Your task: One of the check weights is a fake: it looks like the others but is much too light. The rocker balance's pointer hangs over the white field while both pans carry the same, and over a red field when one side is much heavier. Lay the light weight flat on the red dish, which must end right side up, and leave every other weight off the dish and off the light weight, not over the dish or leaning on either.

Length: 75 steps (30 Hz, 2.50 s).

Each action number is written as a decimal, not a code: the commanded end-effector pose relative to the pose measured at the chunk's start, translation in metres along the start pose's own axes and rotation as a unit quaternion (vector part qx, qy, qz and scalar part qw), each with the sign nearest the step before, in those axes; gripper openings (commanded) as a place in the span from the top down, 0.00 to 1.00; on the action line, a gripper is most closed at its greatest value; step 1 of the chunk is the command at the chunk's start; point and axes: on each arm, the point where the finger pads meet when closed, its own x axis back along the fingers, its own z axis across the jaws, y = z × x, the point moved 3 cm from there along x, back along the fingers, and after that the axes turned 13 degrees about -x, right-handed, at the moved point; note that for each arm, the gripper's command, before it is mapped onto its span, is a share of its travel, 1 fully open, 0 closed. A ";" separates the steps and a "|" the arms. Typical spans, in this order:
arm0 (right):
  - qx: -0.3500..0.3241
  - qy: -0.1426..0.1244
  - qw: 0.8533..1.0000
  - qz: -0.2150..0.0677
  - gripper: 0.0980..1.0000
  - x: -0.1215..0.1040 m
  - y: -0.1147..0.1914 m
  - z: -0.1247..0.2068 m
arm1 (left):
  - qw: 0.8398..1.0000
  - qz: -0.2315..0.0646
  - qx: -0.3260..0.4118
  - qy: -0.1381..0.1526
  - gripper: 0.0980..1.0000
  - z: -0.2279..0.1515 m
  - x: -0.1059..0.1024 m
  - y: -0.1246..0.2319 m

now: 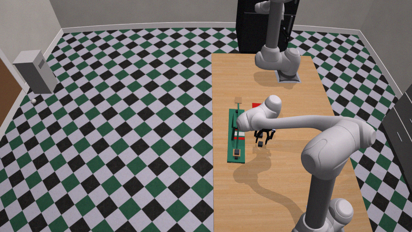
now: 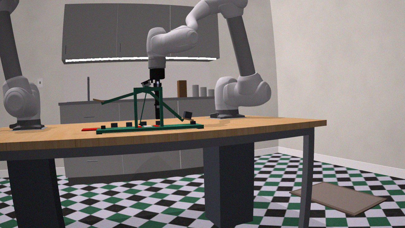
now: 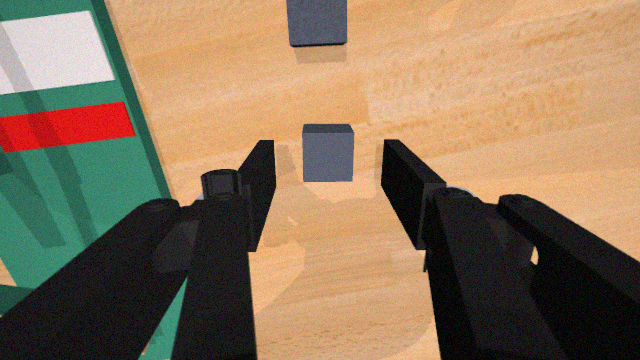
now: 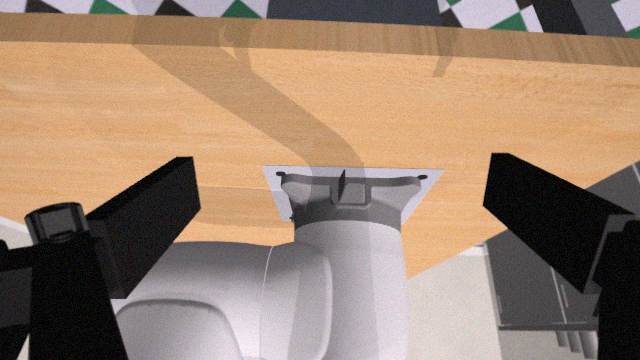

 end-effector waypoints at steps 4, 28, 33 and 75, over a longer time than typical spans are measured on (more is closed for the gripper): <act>0.000 0.000 1.000 0.000 0.00 0.001 0.000 0.000 | 1.000 0.000 0.000 -0.001 0.60 0.000 0.001 0.000; 0.000 0.000 1.000 0.000 0.00 0.001 0.000 0.000 | 1.000 0.000 0.000 -0.001 0.60 0.000 -0.012 0.000; 0.000 0.000 1.000 0.000 0.00 0.001 0.000 0.000 | 1.000 0.000 0.000 -0.001 0.60 0.000 -0.019 0.000; 0.000 0.000 1.000 0.000 0.00 0.001 0.000 0.000 | 1.000 0.000 0.000 -0.001 0.60 0.000 -0.033 0.000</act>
